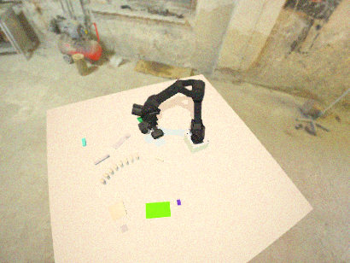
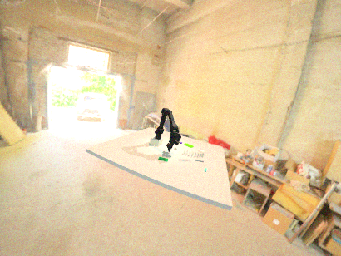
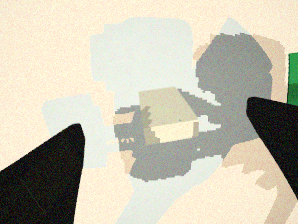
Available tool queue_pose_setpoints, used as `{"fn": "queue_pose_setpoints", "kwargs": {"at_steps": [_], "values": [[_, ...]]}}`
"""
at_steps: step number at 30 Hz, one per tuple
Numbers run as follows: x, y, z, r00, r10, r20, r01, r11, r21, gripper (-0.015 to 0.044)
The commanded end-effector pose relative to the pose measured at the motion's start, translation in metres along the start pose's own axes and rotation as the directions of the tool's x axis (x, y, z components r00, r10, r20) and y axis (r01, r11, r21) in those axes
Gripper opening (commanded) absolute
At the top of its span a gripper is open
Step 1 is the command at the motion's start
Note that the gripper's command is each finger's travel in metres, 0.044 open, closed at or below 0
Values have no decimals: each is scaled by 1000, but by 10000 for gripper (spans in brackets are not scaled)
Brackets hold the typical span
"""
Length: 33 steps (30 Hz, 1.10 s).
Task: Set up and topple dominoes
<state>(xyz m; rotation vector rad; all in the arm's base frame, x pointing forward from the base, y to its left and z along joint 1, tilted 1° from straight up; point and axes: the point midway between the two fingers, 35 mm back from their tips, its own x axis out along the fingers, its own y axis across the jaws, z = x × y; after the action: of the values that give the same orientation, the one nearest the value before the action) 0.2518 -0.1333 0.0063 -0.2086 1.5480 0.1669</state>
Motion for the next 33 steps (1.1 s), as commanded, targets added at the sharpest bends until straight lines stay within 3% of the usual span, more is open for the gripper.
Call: {"fn": "queue_pose_setpoints", "kwargs": {"at_steps": [1,7,20,30,33], "values": [[8,1,-2,1000,0,-8,0,1000,-4,440],[15,1,-2,1000,0,-8,0,1000,-4,440],[15,1,-2,1000,0,-8,0,1000,-4,107],[13,1,-2,1000,0,-8,0,1000,-4,107],[-24,-4,4,1000,1,-7,-1,1000,-3,107]]}}
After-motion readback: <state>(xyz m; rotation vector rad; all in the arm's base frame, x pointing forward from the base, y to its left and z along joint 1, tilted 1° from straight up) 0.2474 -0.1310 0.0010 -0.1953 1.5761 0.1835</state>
